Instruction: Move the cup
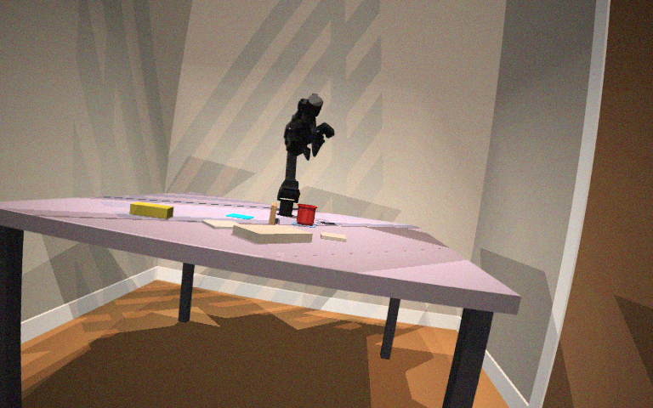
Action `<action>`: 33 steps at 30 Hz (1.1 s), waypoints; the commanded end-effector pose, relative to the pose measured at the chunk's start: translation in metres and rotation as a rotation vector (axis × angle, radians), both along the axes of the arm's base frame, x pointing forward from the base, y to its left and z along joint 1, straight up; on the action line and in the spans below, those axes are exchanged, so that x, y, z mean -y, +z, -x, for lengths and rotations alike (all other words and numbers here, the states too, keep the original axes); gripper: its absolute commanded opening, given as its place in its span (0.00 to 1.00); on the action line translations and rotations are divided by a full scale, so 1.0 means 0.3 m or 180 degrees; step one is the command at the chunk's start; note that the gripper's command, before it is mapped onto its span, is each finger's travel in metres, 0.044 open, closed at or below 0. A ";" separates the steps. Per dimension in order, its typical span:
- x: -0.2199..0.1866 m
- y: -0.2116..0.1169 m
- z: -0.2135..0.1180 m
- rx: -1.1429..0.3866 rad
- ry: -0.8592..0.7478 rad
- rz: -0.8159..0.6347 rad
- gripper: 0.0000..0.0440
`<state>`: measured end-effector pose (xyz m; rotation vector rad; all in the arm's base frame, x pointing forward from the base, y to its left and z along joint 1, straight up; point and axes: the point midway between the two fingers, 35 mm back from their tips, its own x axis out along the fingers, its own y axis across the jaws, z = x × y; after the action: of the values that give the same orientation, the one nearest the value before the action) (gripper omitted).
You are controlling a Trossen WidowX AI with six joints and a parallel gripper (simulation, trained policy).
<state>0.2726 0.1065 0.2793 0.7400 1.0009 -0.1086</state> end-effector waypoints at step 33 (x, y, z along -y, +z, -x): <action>0.024 -0.236 0.120 -0.1711 -0.0471 0.0567 0.34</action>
<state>0.2378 0.1007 0.2154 0.6463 1.3990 -0.4996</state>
